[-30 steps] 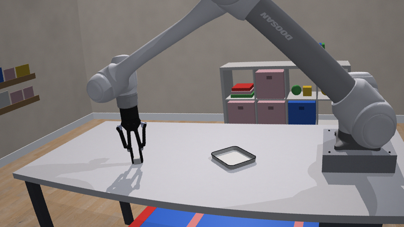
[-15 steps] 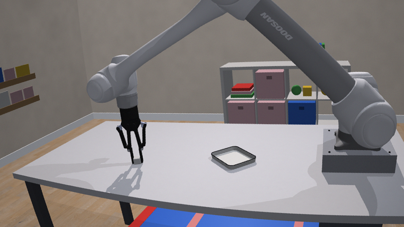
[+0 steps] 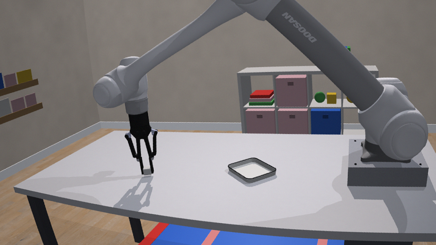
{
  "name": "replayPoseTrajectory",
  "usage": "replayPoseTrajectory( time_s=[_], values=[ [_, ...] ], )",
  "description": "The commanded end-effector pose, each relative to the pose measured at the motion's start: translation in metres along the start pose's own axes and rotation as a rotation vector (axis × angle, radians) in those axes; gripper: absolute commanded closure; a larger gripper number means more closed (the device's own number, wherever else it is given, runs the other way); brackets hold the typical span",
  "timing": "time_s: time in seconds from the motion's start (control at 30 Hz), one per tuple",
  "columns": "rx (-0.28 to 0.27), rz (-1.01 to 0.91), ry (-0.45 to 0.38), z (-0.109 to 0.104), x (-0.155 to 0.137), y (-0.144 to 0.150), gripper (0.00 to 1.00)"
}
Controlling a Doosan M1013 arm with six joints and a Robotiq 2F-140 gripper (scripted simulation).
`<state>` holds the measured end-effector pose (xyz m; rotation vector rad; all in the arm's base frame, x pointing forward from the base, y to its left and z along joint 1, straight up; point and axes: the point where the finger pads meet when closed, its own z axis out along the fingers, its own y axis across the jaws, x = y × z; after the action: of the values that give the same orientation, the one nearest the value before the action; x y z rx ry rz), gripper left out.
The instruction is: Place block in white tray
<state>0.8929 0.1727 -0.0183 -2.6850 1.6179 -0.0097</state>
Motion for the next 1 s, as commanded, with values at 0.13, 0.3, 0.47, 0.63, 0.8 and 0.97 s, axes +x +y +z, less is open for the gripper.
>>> replayPoseTrajectory(
  time_s=[0.13, 0.3, 0.47, 0.63, 0.8, 0.97],
  values=[
    [-0.001, 0.000, 0.006, -0.024, 0.003, 0.000, 0.90],
    [-0.002, 0.000, 0.006, -0.036, 0.003, 0.000, 0.90],
    [-0.004, 0.000, 0.005, -0.040, 0.002, 0.002, 0.90],
    [-0.004, 0.000, 0.005, -0.043, 0.002, 0.002, 0.90],
    [-0.006, 0.000, 0.004, -0.042, 0.002, 0.002, 0.90],
    [-0.006, 0.000, 0.004, -0.042, 0.002, 0.002, 0.90]
  ],
)
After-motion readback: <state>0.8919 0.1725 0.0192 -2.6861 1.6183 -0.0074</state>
